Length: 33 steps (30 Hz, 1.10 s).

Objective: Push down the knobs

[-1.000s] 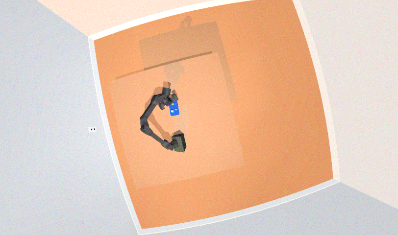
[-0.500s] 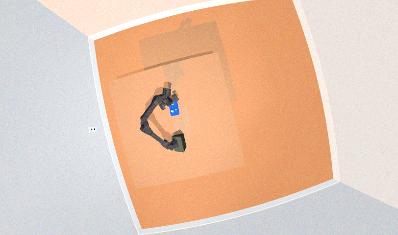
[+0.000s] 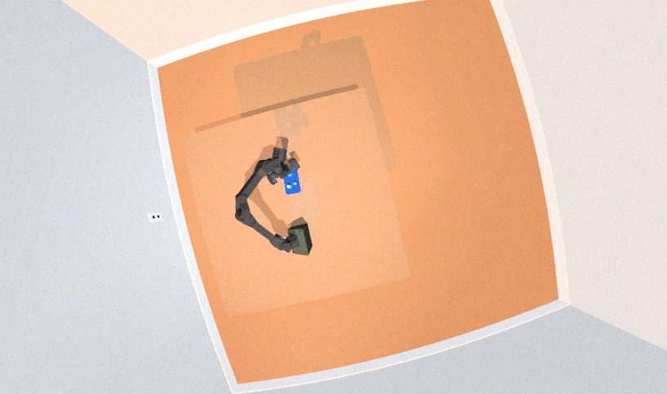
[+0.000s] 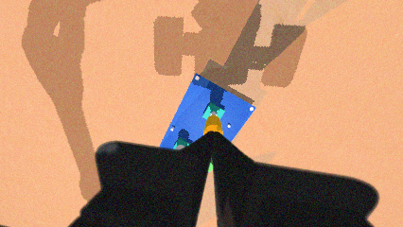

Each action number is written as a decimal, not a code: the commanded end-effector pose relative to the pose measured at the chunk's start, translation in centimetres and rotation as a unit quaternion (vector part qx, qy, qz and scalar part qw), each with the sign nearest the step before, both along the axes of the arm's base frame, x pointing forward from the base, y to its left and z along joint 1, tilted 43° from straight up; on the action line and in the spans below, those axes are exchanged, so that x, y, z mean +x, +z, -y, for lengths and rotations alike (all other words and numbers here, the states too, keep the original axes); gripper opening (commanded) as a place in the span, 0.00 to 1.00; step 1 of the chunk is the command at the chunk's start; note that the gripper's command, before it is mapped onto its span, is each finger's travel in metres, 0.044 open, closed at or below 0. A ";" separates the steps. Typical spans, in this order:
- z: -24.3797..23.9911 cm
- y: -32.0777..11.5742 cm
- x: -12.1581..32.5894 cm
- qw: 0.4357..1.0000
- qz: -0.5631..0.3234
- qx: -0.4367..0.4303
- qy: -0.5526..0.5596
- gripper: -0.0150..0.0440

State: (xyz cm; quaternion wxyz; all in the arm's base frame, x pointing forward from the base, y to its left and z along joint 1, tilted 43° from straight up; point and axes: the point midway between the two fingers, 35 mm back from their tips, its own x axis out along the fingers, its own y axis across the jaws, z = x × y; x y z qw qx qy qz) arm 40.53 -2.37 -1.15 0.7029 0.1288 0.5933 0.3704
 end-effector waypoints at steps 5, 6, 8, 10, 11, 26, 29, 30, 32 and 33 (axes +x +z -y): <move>-0.2 -0.3 -0.1 1.000 -0.002 0.003 -0.002 0.25; -0.3 -0.3 -0.1 1.000 -0.002 0.003 -0.002 0.25; -0.3 -0.3 -0.1 1.000 -0.002 0.003 -0.002 0.25; -0.3 -0.4 -0.1 1.000 -0.002 0.003 -0.002 0.25; -0.3 -0.4 -0.1 1.000 -0.002 0.003 -0.002 0.25; -0.4 -0.5 -0.1 1.000 -0.002 0.003 -0.002 0.25; -0.4 -0.4 -0.1 1.000 -0.002 0.003 -0.002 0.25; -0.4 -0.4 -0.1 1.000 -0.002 0.003 -0.002 0.25; -0.4 -0.4 -0.1 1.000 -0.002 0.003 -0.002 0.25; -0.4 -0.4 -0.1 1.000 -0.002 0.003 -0.002 0.25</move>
